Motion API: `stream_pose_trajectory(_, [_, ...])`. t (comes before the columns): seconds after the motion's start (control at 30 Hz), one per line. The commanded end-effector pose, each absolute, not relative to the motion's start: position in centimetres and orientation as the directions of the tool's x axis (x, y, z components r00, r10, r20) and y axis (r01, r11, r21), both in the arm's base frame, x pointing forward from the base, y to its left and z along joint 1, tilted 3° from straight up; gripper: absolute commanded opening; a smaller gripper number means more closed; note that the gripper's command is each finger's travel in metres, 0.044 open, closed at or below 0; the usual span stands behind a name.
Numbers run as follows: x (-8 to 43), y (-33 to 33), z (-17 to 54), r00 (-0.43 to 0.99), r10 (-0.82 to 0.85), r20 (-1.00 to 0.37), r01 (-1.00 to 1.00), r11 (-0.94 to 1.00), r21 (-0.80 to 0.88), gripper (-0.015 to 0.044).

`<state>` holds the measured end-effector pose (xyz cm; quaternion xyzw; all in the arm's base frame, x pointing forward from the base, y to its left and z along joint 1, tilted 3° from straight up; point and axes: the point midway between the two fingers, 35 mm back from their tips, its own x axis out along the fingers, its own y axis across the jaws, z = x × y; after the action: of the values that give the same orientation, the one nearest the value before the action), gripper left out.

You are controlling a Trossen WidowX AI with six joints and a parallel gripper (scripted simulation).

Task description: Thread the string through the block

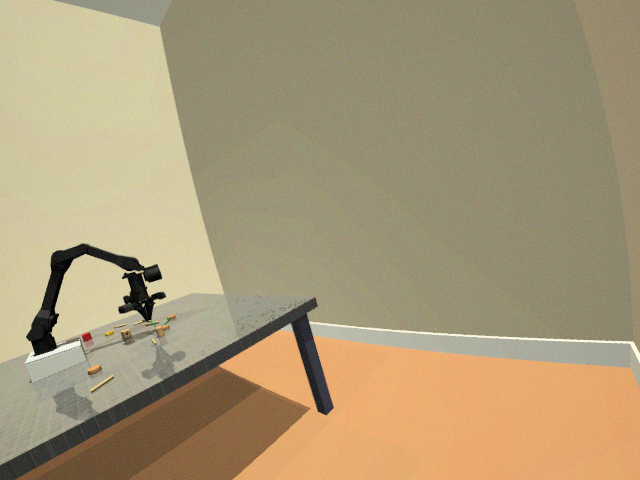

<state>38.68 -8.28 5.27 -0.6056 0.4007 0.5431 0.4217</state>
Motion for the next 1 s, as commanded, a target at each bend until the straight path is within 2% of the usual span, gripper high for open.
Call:
stream_pose_trajectory(0.0, [38.9,-8.9,5.4,0.091,-0.03,-0.995,-0.942,-0.327,-0.076,0.0])
stream_pose_trajectory(0.97, [39.9,-12.5,5.6,0.093,-0.037,-0.995,-0.942,-0.327,-0.076,0.0])
